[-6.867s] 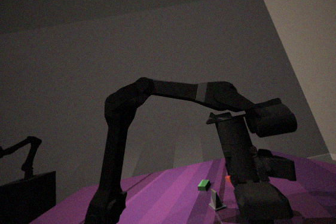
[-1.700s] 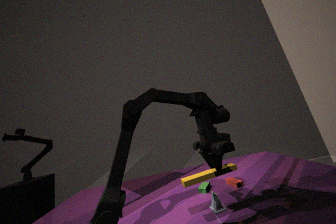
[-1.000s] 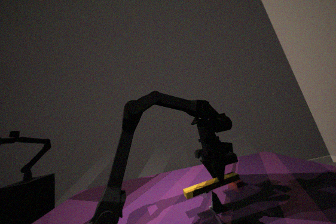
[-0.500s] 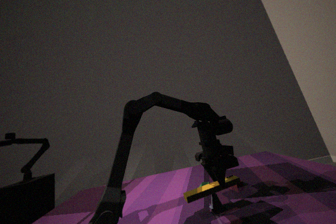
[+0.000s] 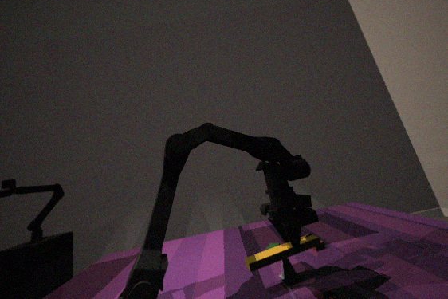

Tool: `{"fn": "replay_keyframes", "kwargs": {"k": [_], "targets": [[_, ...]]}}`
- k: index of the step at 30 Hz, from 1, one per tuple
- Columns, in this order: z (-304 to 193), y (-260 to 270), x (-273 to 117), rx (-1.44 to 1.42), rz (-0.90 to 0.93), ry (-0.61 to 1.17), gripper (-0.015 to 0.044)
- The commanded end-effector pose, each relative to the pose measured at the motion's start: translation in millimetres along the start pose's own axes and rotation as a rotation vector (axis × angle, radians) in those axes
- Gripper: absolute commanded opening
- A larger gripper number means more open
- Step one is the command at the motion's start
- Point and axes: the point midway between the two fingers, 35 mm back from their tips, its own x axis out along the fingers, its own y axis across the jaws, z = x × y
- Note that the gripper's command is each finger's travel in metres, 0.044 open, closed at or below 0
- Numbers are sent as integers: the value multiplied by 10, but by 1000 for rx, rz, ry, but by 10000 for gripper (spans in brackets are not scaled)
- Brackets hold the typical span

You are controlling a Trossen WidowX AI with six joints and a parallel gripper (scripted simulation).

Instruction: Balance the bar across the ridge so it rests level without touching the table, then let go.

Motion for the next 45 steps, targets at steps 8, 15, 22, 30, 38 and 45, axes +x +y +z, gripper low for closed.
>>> {"fn": "replay_keyframes", "kwargs": {"k": [8, 15, 22, 30, 38, 45], "targets": [[4, -1, 10, 4, 0, -2, 0], [4, -1, 16, 4, 0, -2, 0], [4, -1, 21, 4, 0, -2, 0], [4, -1, 28, 4, 0, -2, 0], [3, -1, 35, 4, 0, -2, 0], [3, -1, 41, 4, 0, -2, 0]]}}
